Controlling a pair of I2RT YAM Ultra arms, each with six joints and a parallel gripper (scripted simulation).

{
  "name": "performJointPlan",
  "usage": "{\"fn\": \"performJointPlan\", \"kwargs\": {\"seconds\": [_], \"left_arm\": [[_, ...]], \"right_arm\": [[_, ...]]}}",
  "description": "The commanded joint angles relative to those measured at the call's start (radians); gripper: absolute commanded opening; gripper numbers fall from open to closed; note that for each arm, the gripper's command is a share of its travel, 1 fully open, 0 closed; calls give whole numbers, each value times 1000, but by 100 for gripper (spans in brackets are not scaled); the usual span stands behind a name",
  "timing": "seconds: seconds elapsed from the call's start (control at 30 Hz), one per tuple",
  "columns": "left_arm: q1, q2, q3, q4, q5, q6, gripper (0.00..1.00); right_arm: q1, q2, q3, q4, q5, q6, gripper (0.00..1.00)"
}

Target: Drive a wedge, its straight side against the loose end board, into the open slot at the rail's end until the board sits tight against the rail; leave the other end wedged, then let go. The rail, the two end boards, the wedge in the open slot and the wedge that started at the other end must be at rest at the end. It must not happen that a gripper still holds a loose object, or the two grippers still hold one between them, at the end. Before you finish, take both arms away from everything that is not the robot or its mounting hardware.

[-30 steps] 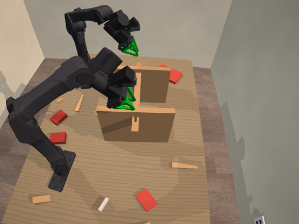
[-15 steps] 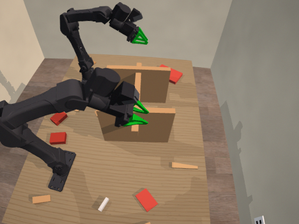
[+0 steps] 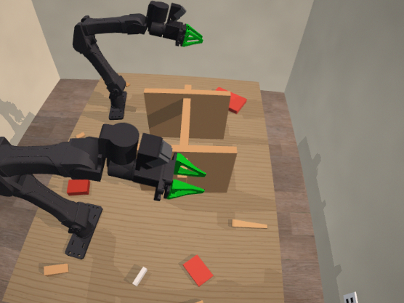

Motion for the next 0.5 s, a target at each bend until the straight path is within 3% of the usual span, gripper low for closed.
{"fn": "performJointPlan", "kwargs": {"seconds": [0.0,0.13,0.47], "left_arm": [[58,-72,-56,179,50,83,39],[128,-108,-129,288,93,128,39],[194,-134,-175,360,116,132,39]], "right_arm": [[-61,-68,-52,180,-48,-88,39],[-136,-103,-125,289,-92,-133,39],[-207,-128,-165,363,-115,-138,39]]}}
